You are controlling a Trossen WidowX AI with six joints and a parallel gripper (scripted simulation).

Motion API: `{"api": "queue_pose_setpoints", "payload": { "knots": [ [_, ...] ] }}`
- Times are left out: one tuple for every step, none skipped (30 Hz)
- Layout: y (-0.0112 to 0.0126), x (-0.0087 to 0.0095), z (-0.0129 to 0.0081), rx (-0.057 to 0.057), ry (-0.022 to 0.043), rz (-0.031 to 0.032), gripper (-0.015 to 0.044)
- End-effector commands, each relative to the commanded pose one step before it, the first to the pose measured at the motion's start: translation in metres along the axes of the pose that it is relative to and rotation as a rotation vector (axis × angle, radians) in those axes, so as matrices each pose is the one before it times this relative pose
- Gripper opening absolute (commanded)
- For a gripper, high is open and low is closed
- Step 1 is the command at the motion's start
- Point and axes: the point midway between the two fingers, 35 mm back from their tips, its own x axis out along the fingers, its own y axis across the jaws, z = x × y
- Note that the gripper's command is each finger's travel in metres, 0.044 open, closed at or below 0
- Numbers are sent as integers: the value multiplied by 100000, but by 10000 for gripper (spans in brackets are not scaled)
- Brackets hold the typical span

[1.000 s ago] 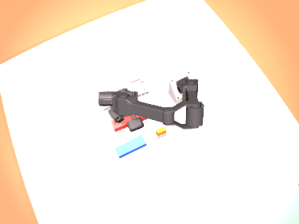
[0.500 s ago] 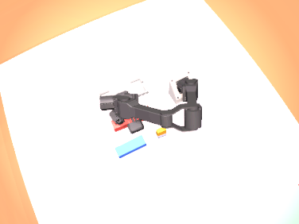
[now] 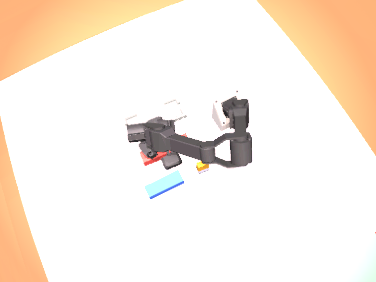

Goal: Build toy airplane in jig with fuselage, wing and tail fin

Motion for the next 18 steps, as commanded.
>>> {"api": "queue_pose_setpoints", "payload": {
  "knots": [
    [22, 89, -15, 272, -53, 288, 282],
    [0, 0, 0, 0, 0, 0, 256],
    [0, 0, 0, 0, 0, 0, 230],
    [0, 0, 0, 0, 0, 0, 204],
    [0, 0, 0, 0, 0, 0, 197],
    [0, 0, 0, 0, 0, 0, 190],
    [0, 0, 0, 0, 0, 0, 184],
    [0, 0, 0, 0, 0, 0, 177],
    [0, 0, 0, 0, 0, 0, 170],
    [0, 0, 0, 0, 0, 0, 164],
    [0, 0, 0, 0, 0, 0, 157],
    [0, 0, 0, 0, 0, 0, 131],
    [-5, -45, 13, 3, -7, -18, 105],
    [-16, -136, 37, 9, -20, -52, 78],
    [-26, -227, 60, 14, -32, -85, 52],
    [-30, -279, 71, 17, -37, -100, 26],
    [-30, -281, 67, 16, -34, -96, 0],
    [-29, -283, 64, 16, -32, -92, 0]
  ]
}}
